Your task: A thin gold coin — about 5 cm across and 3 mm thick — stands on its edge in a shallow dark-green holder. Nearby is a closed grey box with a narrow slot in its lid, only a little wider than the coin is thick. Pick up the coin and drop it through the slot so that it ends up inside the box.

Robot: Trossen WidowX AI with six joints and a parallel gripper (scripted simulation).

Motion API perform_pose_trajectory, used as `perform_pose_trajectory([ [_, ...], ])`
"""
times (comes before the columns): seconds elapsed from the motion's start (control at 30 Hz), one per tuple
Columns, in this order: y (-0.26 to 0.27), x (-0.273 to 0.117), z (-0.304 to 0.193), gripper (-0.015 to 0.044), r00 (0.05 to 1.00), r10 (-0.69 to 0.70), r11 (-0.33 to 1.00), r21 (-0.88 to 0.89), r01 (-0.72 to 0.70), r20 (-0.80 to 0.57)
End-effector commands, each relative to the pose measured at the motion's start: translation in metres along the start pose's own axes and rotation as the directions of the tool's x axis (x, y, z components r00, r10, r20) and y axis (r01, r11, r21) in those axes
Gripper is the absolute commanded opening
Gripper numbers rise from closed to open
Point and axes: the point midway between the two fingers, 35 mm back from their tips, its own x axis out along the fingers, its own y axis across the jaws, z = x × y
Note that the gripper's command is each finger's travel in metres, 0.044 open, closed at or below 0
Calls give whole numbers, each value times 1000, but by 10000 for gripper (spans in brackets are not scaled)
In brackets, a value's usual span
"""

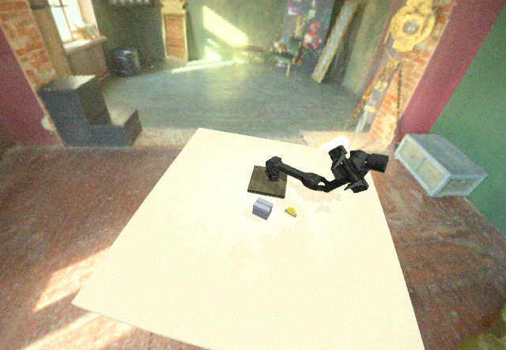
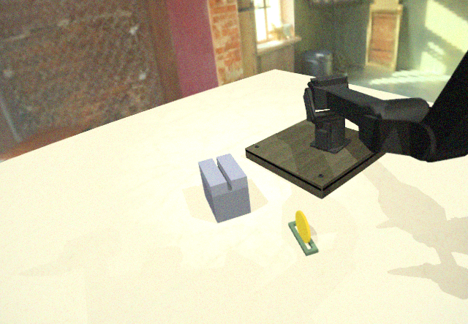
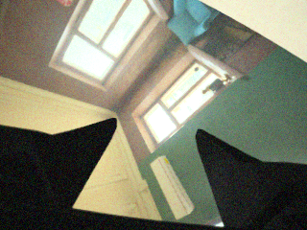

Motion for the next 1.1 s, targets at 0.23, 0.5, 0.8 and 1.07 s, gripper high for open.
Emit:
perform_pose_trajectory([
  [0.23,82,-68,-30,190,986,-40,919,380,100,-164],
  [0.5,185,-116,-30,161,957,-48,591,764,259,-286],
  [0.8,299,-96,23,161,940,-180,-89,956,280,-292],
  [1.07,316,-13,92,161,885,-432,-551,828,-106,-175],
])
